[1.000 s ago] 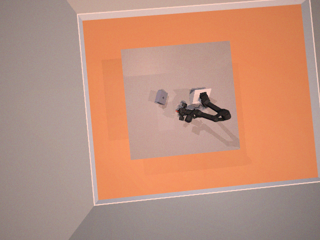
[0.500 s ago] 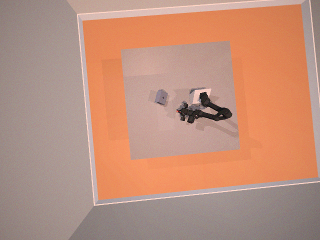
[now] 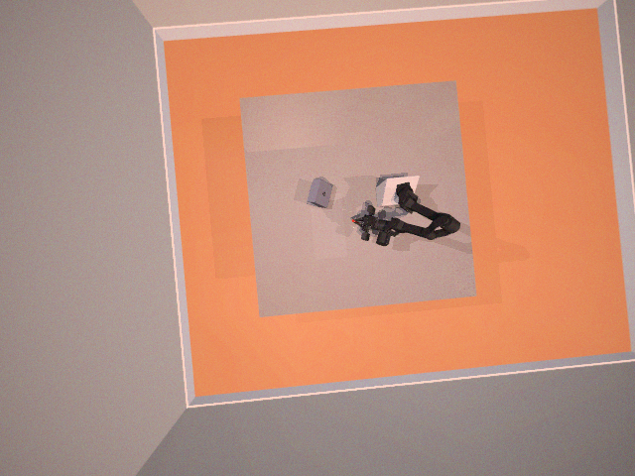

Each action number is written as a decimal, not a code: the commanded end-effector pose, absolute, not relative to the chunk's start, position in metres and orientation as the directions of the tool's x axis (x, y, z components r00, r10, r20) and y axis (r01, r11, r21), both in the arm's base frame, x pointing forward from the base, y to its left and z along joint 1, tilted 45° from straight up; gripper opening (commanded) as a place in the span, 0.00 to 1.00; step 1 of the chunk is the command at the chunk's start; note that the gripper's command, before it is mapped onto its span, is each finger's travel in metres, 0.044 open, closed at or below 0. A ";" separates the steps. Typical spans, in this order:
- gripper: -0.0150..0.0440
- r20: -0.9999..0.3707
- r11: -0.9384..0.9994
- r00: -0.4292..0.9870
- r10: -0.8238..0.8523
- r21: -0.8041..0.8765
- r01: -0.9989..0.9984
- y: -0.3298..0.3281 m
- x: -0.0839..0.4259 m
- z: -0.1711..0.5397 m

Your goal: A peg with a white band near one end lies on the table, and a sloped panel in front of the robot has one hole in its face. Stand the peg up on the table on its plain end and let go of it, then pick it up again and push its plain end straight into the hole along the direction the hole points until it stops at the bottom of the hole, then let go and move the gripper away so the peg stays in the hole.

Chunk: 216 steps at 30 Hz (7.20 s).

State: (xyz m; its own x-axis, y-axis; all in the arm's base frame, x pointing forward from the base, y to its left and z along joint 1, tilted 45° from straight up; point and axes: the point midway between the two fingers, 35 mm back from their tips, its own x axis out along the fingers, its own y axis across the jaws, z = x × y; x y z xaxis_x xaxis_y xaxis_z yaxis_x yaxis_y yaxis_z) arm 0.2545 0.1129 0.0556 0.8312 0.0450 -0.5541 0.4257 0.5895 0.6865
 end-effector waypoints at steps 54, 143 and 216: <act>0.34 -0.335 0.588 0.903 -0.271 0.685 0.430 0.128 0.226 0.057; 0.38 -0.284 0.569 0.900 -0.332 0.700 0.431 0.135 0.218 0.055; 1.00 -0.305 0.557 0.891 -0.337 0.698 0.450 0.101 0.221 0.111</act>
State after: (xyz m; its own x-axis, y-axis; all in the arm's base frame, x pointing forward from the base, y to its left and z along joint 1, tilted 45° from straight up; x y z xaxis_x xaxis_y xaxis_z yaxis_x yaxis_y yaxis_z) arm 0.2218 0.1151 0.0960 0.8935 -0.3366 -0.2971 0.4435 0.5585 0.7010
